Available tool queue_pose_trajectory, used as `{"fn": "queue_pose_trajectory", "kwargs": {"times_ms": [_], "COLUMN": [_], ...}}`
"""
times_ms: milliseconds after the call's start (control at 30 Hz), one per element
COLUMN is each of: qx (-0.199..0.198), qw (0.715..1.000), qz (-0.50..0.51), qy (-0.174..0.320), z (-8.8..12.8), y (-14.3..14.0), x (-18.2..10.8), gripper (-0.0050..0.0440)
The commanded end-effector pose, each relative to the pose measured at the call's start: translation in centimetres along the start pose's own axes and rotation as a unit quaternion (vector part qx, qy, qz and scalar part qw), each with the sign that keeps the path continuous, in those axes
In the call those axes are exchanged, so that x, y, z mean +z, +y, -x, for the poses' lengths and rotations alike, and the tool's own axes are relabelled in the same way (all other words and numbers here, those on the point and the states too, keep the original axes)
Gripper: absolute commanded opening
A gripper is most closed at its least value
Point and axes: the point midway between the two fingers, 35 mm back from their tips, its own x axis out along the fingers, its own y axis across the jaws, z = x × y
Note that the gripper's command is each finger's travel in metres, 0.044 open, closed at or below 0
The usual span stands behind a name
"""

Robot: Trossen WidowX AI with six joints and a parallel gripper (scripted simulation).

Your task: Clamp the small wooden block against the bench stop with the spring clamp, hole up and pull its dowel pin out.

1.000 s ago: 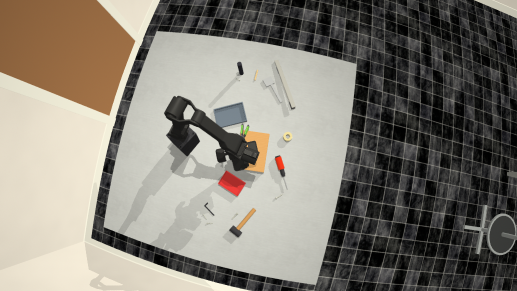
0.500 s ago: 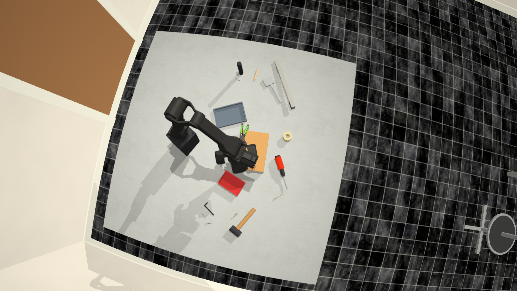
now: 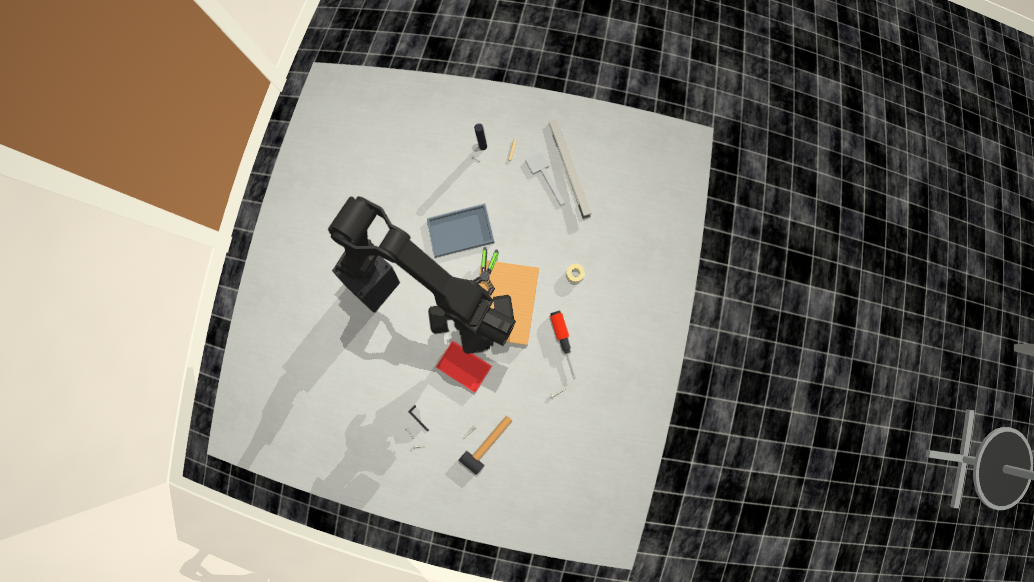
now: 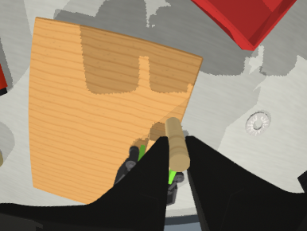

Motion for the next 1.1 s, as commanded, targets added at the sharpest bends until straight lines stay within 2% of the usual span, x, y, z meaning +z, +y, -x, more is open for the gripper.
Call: {"fn": "queue_pose_trajectory", "kwargs": {"times_ms": [0, 1067], "qx": [-0.002, -0.003], "qw": [1.0, 0.999], "qz": [-0.005, -0.042], "qy": [0.003, 0.003], "z": [0.0, 0.7], "y": [-0.2, -1.5], "x": [0.4, 2.9], "gripper": [0.0, 0.0]}}
